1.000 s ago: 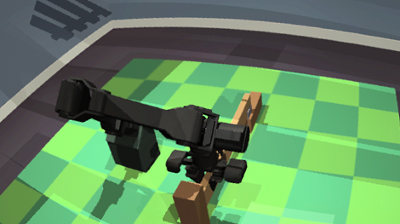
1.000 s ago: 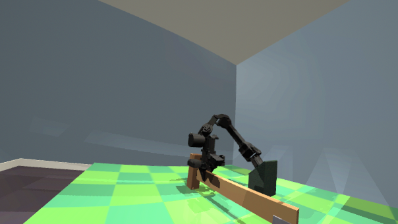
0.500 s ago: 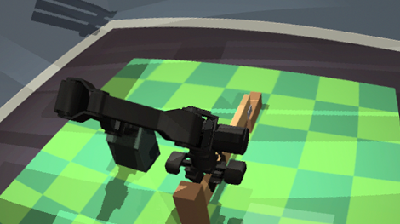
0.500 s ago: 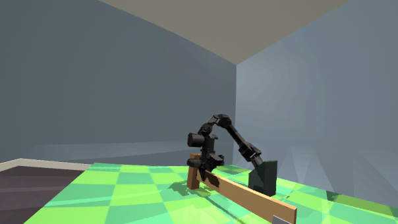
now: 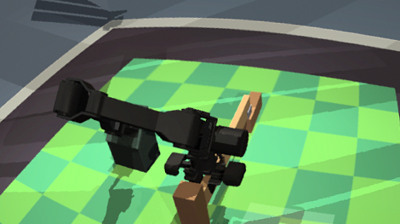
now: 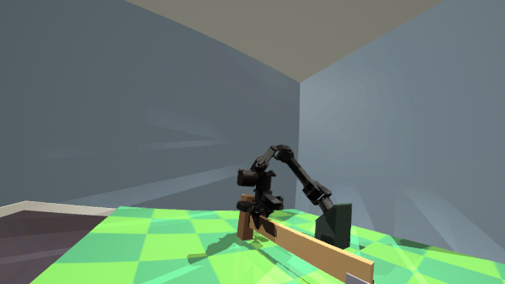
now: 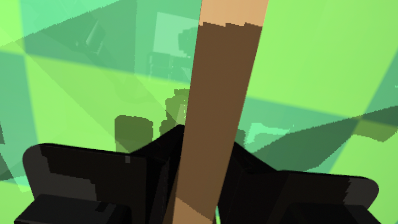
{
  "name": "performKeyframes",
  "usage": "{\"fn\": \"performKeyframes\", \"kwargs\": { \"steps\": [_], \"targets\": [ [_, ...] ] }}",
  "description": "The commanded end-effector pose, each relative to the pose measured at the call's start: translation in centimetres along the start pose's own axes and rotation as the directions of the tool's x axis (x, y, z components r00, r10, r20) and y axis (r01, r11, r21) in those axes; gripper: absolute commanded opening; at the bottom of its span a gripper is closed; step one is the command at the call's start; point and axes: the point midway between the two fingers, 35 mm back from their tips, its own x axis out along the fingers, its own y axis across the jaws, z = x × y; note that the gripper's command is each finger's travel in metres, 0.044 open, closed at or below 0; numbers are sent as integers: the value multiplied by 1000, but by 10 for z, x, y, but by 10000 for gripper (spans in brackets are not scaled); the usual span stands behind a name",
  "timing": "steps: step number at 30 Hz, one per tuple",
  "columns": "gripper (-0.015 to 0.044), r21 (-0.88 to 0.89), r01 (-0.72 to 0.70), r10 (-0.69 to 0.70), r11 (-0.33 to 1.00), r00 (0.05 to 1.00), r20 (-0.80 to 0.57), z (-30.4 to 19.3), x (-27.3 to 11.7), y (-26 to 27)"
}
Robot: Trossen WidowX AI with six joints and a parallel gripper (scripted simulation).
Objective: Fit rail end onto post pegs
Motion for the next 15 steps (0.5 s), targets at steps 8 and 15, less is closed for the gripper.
{"fn": "performKeyframes", "kwargs": {
  "steps": [8, 15],
  "targets": [
    [0, -2, 4, -4, 1000, 1000, -3, -5, -2, -2],
    [105, 0, 0, 0, 1000, 1000, 0, -3, 0, 0]
  ]
}}
